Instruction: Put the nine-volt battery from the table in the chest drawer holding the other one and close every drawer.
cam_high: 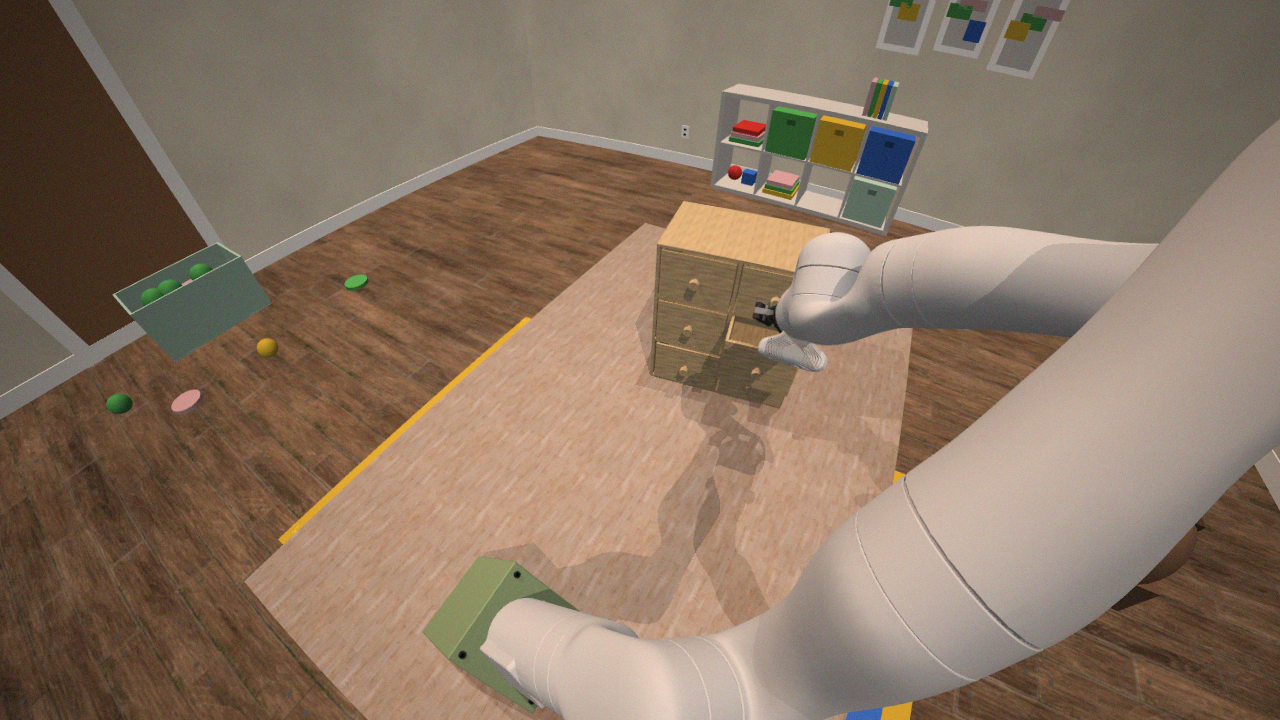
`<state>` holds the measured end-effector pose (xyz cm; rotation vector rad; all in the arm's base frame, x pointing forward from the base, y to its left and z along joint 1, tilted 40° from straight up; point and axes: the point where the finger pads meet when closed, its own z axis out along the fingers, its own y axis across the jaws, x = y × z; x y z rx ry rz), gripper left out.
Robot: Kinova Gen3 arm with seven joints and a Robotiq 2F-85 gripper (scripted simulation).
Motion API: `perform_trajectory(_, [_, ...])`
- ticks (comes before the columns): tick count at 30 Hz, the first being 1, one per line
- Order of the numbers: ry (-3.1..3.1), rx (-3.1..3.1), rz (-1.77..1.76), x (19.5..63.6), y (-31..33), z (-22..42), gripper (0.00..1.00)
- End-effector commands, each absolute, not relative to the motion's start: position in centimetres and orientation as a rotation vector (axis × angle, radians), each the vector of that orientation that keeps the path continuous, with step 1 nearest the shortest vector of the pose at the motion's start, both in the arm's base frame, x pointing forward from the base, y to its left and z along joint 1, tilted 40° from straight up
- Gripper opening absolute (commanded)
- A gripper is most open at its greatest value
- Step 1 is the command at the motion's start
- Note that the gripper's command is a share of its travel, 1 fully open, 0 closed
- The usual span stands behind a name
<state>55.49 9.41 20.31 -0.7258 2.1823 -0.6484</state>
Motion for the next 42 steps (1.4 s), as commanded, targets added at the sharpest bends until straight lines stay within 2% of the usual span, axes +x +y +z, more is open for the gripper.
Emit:
perform_trajectory(1, [2.180,-0.737,-0.649,55.58,9.66,20.34,0.23])
perform_trajectory(23, [2.180,-0.737,-0.649,55.56,9.92,20.39,0.23])
perform_trajectory(26, [2.180,-0.737,-0.649,55.56,9.92,20.39,0.30])
perform_trajectory(29, [2.180,-0.737,-0.649,55.56,9.92,20.39,0.30])
perform_trajectory(35, [2.180,-0.737,-0.649,55.56,9.92,20.40,0.42])
perform_trajectory(36, [2.180,-0.737,-0.649,55.56,9.92,20.40,1.00])
perform_trajectory(42, [2.180,-0.737,-0.649,55.56,9.92,20.40,1.00])
